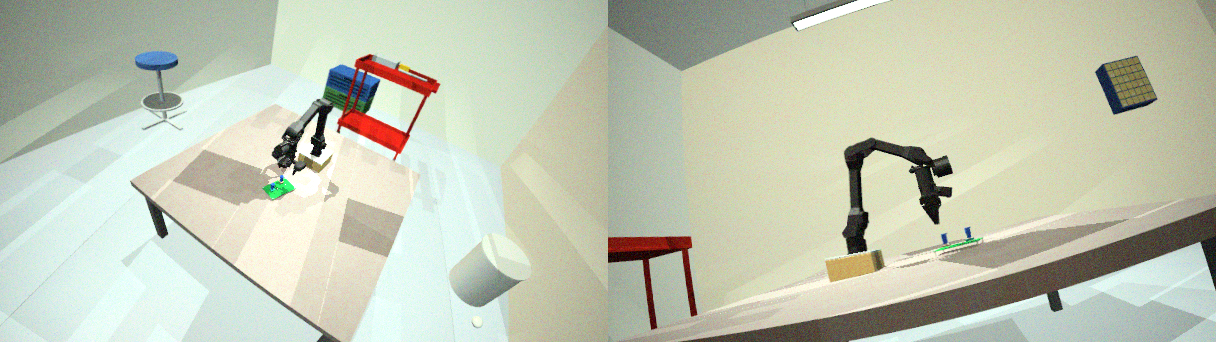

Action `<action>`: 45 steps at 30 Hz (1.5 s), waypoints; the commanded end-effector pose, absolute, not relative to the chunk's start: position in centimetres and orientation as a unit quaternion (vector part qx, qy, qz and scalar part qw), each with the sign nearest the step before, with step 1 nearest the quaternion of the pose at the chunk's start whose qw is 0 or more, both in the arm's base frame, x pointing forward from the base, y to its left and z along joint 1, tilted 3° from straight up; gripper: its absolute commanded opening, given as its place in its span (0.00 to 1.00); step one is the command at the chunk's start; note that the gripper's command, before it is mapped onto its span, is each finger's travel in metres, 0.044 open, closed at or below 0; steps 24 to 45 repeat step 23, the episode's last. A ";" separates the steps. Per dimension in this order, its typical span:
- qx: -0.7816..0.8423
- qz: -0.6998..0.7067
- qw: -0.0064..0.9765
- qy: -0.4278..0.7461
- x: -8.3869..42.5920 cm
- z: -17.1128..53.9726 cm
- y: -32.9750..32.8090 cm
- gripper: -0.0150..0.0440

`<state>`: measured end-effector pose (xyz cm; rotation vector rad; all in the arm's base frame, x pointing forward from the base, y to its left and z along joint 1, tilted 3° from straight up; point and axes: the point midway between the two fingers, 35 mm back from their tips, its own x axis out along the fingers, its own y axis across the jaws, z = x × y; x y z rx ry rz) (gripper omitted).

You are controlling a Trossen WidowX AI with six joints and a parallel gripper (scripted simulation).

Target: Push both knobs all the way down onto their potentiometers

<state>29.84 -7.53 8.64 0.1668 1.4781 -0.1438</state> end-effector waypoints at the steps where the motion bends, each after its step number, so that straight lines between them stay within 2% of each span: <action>1: 0.080 -0.066 0.734 0.672 25.8 8.3 -6.2 1.00; 6: 0.071 -0.059 0.730 0.677 21.5 7.7 -5.1 1.00; 45: 0.071 -0.059 0.730 0.677 21.5 7.7 -5.1 1.00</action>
